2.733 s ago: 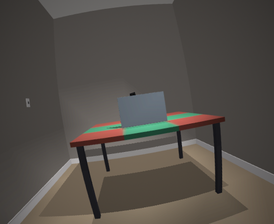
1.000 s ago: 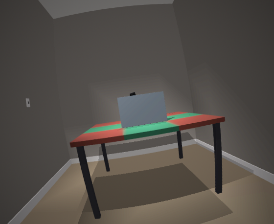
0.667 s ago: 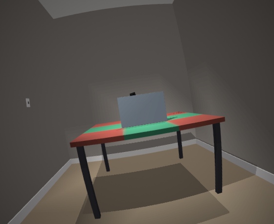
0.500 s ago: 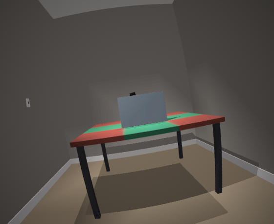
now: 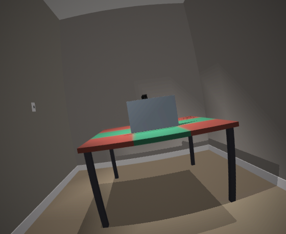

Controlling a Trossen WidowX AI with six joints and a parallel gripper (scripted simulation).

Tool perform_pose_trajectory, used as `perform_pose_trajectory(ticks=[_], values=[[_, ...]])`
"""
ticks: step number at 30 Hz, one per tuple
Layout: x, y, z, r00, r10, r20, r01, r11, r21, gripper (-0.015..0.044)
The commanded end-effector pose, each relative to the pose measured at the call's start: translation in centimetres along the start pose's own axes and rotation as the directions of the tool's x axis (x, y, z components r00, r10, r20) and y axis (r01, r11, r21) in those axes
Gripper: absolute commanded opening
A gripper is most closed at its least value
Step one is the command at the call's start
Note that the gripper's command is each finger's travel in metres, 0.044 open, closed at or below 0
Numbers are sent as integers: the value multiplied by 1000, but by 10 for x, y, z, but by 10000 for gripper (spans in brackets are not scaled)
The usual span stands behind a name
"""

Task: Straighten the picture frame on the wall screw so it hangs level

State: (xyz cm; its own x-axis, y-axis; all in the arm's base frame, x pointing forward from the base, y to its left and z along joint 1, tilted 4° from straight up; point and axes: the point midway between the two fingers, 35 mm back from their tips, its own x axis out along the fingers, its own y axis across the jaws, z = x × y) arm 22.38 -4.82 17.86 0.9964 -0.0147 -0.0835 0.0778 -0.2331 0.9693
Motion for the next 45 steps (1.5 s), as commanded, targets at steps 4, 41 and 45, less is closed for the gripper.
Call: perform_pose_trajectory(ticks=[4,41,45], values=[[19,6,-12,998,58,2,-58,998,-21,260],[103,-50,-1,998,63,1,-63,998,-20,260],[103,-50,-1,998,63,1,-63,998,-20,260]])
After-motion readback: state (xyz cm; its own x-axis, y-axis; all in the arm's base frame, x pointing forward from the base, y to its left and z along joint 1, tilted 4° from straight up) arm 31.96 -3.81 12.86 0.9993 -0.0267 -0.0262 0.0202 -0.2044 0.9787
